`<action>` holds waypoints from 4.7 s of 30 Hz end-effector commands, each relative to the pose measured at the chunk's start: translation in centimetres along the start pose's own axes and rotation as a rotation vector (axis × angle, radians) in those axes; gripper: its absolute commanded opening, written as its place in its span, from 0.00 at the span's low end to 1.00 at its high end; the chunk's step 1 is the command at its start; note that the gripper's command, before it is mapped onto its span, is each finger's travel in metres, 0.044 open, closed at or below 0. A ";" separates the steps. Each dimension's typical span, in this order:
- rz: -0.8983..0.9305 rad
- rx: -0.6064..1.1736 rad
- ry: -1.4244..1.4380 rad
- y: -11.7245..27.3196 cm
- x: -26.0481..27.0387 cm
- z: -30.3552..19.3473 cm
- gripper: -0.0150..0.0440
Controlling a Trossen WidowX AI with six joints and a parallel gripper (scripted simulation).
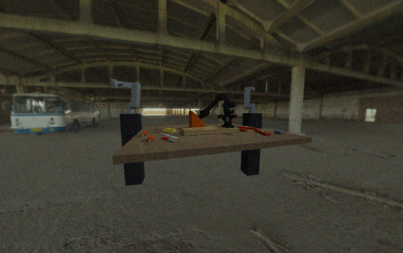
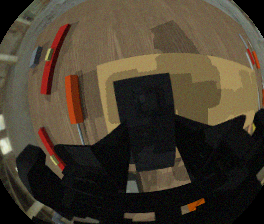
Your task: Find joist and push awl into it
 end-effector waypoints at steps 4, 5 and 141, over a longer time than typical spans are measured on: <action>0.003 0.001 0.003 0.0 -0.9 -0.2 0.25; 0.003 0.001 0.003 0.0 -1.2 -0.3 0.25; -0.014 0.002 0.011 0.5 -38.8 -6.0 0.25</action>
Point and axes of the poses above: the point midway between the two fingers, 35 mm back from their tips, its own y axis back along the fingers, its own x axis across the jaws, z = x × y, the point moved 7 cm from there along y, back along the fingers, and after that the axes turned 9 degrees about y, right-handed, at the moved point
